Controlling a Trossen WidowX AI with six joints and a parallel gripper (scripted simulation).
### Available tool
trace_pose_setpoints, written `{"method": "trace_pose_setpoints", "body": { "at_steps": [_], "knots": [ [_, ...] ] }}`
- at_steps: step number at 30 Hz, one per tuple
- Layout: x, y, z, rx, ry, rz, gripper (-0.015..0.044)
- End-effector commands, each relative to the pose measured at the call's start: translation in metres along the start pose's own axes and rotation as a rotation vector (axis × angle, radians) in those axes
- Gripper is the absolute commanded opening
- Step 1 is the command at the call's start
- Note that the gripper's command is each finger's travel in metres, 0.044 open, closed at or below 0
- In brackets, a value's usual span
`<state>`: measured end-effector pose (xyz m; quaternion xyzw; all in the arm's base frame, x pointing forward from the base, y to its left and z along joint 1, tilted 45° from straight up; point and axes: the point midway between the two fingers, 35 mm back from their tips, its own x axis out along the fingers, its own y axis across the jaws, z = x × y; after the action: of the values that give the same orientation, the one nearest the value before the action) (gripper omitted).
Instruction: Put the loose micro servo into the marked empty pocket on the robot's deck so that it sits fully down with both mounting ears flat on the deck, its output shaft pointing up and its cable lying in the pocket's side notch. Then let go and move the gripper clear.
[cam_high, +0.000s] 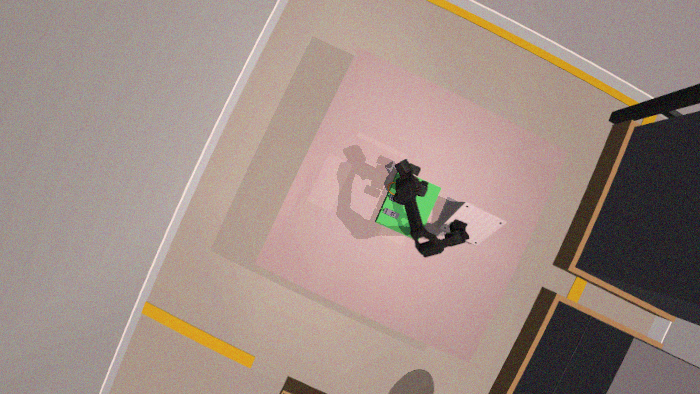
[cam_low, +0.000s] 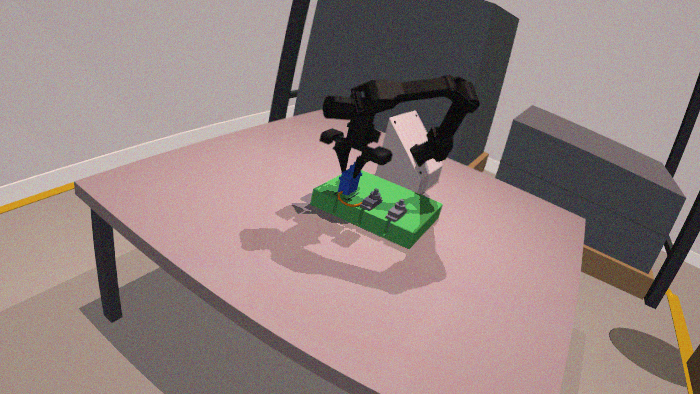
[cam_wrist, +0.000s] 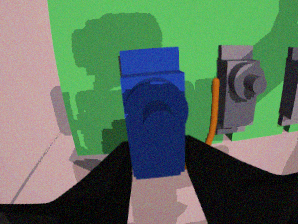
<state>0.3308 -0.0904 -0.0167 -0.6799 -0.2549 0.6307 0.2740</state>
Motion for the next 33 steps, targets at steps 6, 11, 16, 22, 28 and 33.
{"method": "trace_pose_setpoints", "body": {
  "at_steps": [6,11,16,22,28,33],
  "knots": [
    [0.006,-0.001,0.001,0.008,0.002,-0.007,0.0],
    [0.009,-0.001,0.001,0.008,0.002,-0.007,0.0],
    [0.012,-0.001,0.001,0.008,0.002,-0.007,0.0],
    [0.015,-0.001,0.001,0.008,0.002,-0.007,0.0],
    [0.018,-0.001,0.001,0.008,0.002,-0.007,0.0],
    [0.021,-0.001,0.001,0.008,0.002,-0.007,0.0]
  ]
}}
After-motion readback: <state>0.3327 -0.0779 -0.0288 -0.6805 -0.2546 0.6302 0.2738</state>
